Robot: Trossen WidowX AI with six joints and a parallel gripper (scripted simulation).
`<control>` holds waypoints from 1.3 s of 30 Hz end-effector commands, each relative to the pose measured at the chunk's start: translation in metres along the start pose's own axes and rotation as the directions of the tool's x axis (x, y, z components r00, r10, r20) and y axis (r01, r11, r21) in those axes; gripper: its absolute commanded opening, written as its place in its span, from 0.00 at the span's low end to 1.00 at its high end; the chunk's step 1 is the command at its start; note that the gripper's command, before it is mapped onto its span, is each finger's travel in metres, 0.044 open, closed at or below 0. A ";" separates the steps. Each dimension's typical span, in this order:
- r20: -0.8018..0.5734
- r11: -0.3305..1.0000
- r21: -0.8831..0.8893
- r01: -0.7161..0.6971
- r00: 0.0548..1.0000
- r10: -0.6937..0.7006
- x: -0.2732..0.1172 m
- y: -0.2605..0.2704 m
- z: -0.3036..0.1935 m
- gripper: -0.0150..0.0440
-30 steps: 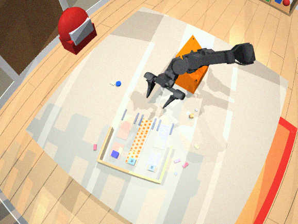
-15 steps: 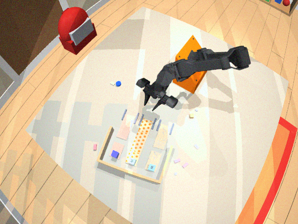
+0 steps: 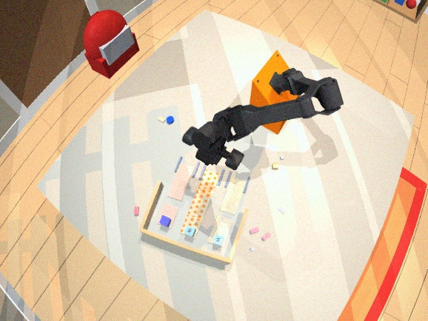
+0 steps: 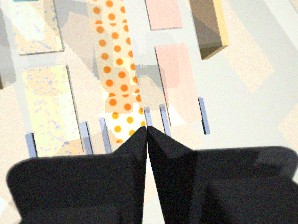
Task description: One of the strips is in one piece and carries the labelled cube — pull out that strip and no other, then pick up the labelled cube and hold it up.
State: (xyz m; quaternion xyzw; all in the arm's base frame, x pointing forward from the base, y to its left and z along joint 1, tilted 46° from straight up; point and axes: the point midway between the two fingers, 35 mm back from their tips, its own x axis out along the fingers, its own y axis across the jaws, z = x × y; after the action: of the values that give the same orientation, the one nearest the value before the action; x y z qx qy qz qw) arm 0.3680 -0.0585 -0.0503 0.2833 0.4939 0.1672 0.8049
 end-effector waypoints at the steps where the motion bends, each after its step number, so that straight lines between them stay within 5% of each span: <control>1: -0.357 0.981 -0.103 -0.162 0.927 0.115 0.038 0.015 0.002 0.25; 39: -0.357 0.982 -0.102 -0.161 0.927 0.115 0.070 0.018 -0.009 0.25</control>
State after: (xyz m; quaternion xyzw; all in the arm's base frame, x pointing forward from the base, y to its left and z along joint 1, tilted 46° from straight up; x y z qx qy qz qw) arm 0.3934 -0.0084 -0.0861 0.2247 0.5944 0.3038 0.7098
